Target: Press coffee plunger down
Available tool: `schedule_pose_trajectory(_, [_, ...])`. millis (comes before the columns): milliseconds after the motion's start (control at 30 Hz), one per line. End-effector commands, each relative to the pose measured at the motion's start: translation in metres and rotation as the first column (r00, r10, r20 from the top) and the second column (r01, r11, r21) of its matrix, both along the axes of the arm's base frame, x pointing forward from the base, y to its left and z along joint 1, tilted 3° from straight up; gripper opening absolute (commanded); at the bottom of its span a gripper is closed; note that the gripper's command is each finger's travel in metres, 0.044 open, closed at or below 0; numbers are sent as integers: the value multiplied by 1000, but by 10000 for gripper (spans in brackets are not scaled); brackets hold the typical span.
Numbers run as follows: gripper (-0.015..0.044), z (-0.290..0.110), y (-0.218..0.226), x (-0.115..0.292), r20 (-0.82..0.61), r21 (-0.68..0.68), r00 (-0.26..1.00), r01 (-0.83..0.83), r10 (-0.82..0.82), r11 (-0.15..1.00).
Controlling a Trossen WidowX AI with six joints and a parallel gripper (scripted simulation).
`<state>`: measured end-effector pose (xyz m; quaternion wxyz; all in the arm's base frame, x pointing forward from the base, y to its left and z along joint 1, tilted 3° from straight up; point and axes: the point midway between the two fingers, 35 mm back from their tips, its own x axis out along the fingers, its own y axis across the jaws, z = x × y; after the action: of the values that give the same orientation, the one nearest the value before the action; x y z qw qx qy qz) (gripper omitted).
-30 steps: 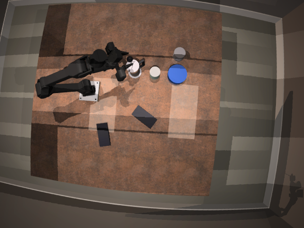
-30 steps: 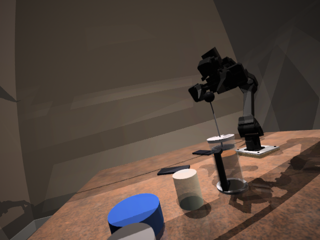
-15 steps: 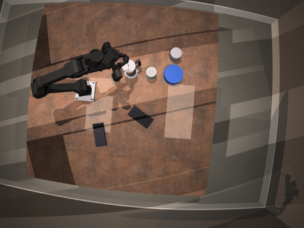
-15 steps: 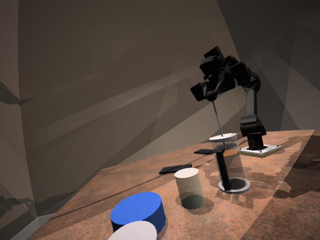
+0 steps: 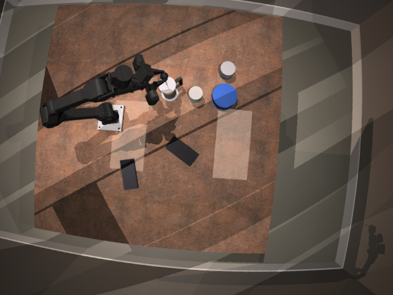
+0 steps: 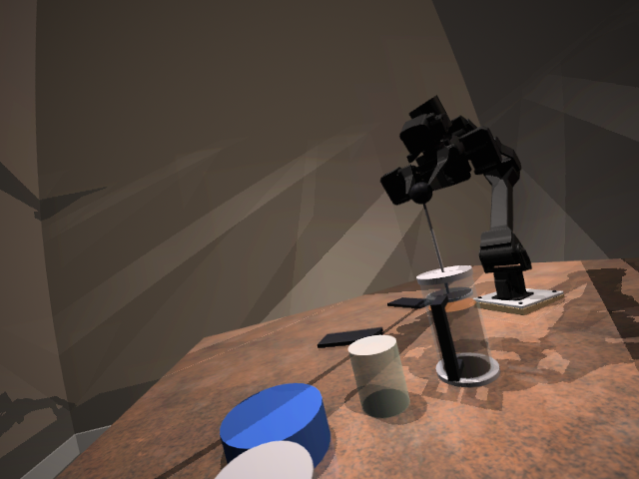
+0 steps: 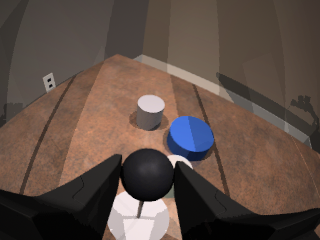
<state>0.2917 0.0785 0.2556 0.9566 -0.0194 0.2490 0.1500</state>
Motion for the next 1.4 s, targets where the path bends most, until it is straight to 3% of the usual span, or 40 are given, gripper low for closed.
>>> schedule_pose_trajectory(0, [127,-19,0,0,-35,-7,999,3,-3,1000])
schedule_pose_trajectory(1367, [127,-86,6,5,-34,-7,999,3,-3,1000])
